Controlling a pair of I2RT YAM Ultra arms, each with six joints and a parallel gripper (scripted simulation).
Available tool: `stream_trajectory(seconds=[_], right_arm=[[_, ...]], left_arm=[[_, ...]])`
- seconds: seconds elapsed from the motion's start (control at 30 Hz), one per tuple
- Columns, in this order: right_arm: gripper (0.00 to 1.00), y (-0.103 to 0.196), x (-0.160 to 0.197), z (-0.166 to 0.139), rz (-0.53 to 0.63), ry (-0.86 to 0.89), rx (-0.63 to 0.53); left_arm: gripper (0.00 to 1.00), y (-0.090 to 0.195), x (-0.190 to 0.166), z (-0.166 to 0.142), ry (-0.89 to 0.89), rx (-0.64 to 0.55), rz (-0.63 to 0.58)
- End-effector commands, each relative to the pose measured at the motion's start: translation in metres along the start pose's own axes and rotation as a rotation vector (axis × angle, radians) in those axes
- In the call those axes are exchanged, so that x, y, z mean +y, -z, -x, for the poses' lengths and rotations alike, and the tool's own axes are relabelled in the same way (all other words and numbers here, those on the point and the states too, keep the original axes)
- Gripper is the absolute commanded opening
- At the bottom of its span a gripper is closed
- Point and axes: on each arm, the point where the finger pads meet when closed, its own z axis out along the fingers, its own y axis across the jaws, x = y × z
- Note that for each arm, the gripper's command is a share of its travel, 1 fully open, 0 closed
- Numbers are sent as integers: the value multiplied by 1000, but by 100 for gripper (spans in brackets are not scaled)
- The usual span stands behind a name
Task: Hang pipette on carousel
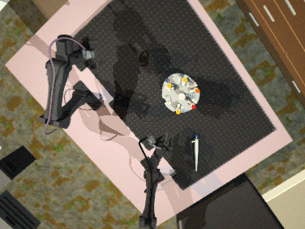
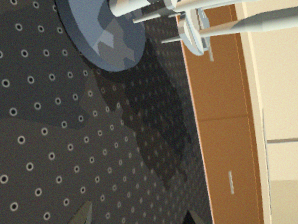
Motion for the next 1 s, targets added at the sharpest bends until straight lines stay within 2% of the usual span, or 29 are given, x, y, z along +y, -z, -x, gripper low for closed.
stream_trajectory(seconds=[0.0,0.03,0.2,0.27,0.4,0.5,0.9,0.97], right_arm=[[49,-3,-30,9,-166,-22,-1],[49,-1,-43,20,-192,-40,-22],[49,-2,-45,18,-195,-43,-17],[49,-8,-20,18,-197,46,1],[49,-18,-3,39,-264,178,-1],[49,-26,-3,69,-321,211,-21],[49,-29,1,63,-317,217,-1],[49,-33,10,83,-354,274,-12]], left_arm=[[100,4,3,7,-16,-29,8],[100,4,3,7,-16,-29,8],[100,4,3,7,-16,-29,8],[100,4,3,7,-16,-29,8],[100,4,3,7,-16,-29,8],[100,4,3,7,-16,-29,8],[100,4,3,7,-16,-29,8],[100,4,3,7,-16,-29,8]])
